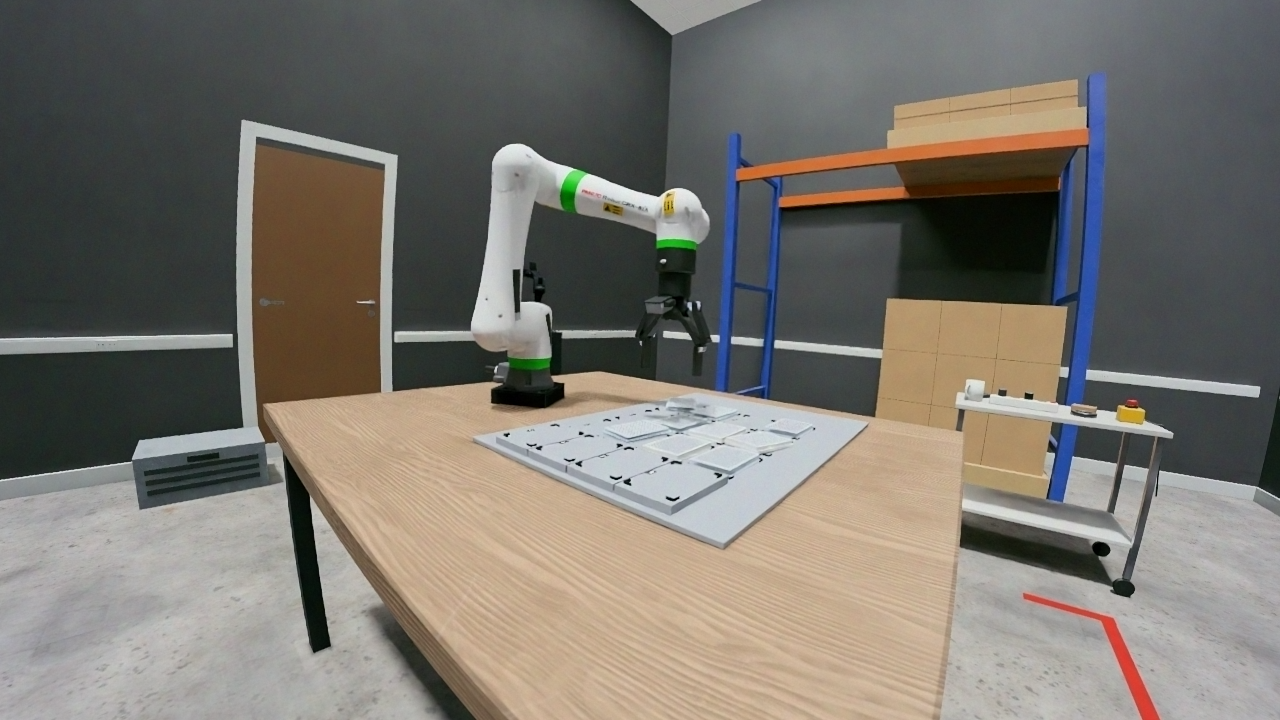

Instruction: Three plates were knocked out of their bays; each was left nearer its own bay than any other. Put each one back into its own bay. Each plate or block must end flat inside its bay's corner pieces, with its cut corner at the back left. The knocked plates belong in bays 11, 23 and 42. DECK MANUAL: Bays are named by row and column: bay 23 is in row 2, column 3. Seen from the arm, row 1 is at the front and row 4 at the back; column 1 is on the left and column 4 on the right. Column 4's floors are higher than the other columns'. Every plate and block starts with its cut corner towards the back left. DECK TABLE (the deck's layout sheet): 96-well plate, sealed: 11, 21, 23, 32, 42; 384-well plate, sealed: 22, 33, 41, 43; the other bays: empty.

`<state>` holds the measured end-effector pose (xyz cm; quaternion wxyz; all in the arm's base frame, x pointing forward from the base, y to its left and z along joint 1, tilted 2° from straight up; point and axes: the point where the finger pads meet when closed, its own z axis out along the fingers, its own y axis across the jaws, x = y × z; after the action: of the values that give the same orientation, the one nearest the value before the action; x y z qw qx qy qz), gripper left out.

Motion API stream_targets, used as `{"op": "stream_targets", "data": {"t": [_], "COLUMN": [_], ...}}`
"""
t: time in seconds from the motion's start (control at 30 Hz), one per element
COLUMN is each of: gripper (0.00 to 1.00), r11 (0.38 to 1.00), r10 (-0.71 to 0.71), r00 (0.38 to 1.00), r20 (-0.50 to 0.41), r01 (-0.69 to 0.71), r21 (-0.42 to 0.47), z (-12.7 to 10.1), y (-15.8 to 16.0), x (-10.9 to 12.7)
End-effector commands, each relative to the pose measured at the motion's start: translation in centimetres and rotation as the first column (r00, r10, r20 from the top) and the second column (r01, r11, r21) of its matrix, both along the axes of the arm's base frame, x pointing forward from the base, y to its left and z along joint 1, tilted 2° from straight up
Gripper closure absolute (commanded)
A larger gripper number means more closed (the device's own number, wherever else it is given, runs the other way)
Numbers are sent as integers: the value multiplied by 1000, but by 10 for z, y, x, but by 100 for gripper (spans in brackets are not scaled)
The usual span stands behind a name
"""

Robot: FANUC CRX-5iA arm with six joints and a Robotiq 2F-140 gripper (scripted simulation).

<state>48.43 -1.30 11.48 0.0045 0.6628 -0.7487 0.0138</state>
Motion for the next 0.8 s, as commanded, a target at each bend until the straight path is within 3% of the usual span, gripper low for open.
{"op": "stream_targets", "data": {"t": [0.0,0.77], "gripper": [0,0], "r11": [1000,1000], "r10": [0,0], "r00": [1000,1000], "r20": [2,2], "r01": [0,0], "r21": [0,0], "z": [1,1], "y": [0,8], "x": [1,2]}}
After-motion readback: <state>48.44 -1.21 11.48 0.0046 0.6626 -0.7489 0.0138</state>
